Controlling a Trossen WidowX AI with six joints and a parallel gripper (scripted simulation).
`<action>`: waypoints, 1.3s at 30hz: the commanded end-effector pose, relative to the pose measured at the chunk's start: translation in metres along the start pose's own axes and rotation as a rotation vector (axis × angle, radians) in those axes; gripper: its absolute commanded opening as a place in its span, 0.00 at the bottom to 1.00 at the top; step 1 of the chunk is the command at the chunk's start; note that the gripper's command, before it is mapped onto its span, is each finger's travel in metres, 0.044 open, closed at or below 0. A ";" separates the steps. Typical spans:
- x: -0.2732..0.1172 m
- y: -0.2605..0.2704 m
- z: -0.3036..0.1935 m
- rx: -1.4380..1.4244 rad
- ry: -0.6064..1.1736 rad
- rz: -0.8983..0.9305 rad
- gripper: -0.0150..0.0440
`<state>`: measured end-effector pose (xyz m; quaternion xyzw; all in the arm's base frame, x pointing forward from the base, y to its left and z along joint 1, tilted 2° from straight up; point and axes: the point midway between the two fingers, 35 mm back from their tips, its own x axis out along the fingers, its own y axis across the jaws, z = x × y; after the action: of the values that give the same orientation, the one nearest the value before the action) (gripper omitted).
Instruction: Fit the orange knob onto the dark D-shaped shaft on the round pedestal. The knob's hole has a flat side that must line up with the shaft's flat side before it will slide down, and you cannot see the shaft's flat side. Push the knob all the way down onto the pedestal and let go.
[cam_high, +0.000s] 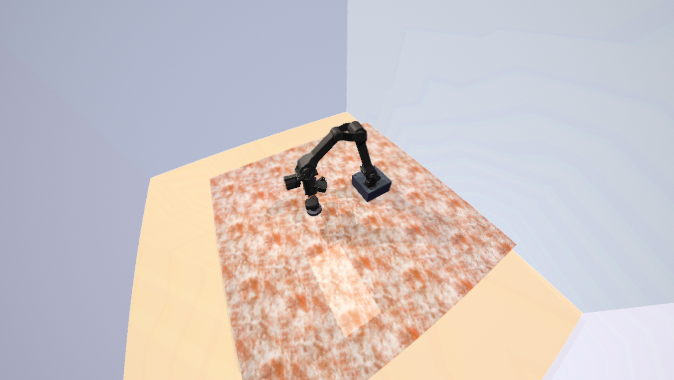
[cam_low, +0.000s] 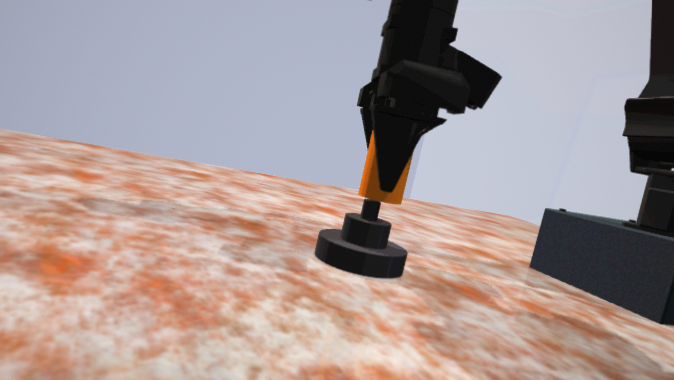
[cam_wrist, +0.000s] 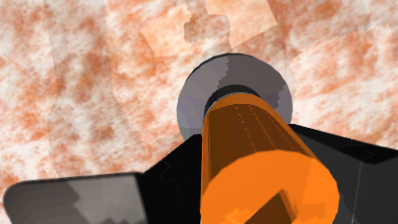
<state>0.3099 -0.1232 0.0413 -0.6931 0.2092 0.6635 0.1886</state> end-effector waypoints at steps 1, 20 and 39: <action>-0.002 -0.001 -0.004 -0.005 0.008 -0.006 0.25; 0.000 -0.002 -0.008 -0.005 0.009 -0.006 0.25; -0.003 -0.001 -0.003 0.798 0.006 -0.009 0.25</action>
<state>0.3144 -0.1249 0.0410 -0.6161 0.3805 0.5825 0.3693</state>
